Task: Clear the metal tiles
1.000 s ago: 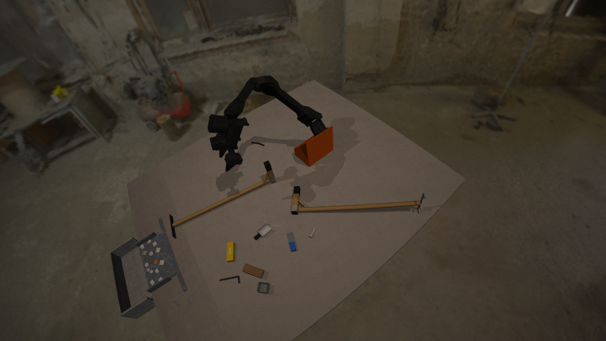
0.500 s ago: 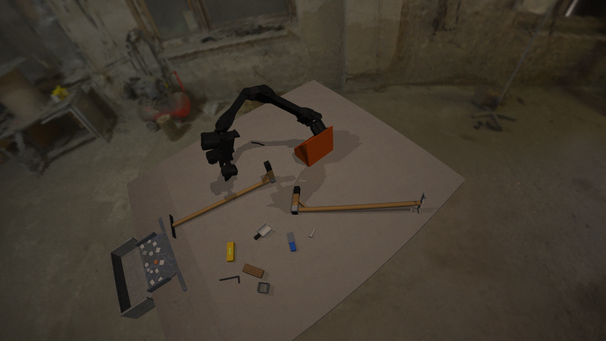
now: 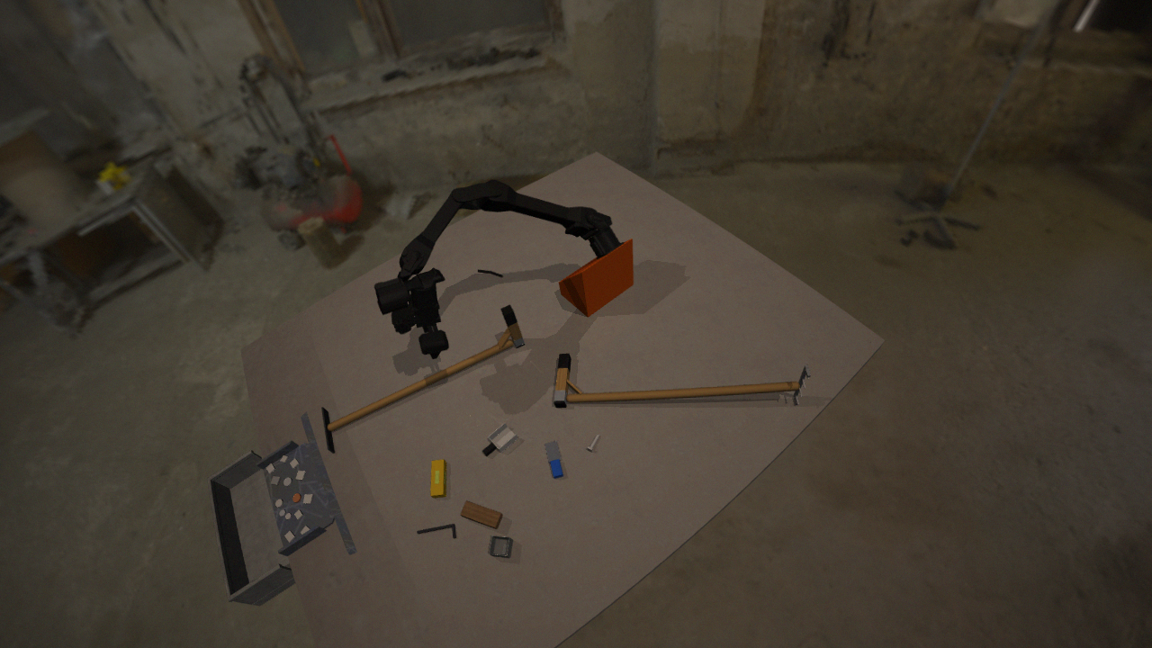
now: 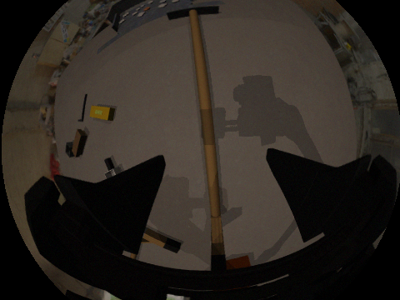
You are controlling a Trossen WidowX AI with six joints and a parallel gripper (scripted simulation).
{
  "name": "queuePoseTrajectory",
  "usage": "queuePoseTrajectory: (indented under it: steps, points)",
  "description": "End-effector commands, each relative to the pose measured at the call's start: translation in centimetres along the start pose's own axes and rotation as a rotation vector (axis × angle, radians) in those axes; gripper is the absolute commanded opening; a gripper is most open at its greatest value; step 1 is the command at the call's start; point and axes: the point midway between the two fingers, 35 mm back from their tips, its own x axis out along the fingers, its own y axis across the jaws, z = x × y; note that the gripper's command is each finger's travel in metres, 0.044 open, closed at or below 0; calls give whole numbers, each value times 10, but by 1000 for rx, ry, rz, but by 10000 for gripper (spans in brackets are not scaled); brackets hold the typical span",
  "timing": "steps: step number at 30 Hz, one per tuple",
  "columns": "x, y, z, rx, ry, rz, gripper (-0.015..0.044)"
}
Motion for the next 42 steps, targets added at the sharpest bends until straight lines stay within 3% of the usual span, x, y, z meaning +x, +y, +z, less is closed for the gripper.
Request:
queuePoseTrajectory:
  steps: [1, 42]
  points:
    - [13, -1, -3, 8, 34, 0, 440]
    - [-56, 13, -58, -19, -97, -6, 440]
